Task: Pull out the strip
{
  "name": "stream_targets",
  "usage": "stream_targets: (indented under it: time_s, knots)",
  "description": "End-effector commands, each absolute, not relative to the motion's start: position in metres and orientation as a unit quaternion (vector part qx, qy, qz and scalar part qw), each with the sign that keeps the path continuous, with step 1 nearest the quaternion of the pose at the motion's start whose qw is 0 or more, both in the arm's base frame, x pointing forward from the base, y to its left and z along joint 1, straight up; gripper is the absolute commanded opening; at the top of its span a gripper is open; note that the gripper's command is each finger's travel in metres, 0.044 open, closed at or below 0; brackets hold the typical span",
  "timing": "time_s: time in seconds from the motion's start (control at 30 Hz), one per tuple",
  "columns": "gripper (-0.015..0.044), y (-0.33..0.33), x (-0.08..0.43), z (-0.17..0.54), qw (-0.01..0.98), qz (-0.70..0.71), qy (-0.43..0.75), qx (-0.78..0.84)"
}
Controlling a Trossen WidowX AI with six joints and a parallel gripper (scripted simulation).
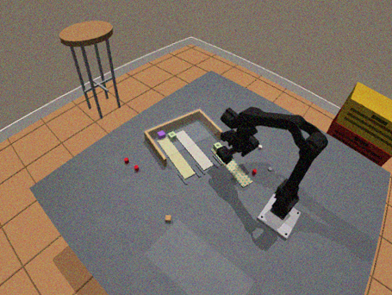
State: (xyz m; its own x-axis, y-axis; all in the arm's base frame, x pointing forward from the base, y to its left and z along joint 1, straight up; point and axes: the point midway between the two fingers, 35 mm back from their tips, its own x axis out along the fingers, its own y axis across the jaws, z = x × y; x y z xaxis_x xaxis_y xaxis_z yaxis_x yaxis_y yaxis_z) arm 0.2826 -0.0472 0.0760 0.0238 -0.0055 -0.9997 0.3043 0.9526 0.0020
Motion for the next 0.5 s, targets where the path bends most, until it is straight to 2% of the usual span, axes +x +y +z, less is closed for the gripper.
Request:
stream_targets:
  time_s: [0.0,0.47]
  knots:
    - [0.0440,-0.051,0.297,0.078,0.707,-0.109,0.691,0.107]
    - [0.0440,-0.067,0.349,0.087,0.708,-0.109,0.689,0.107]
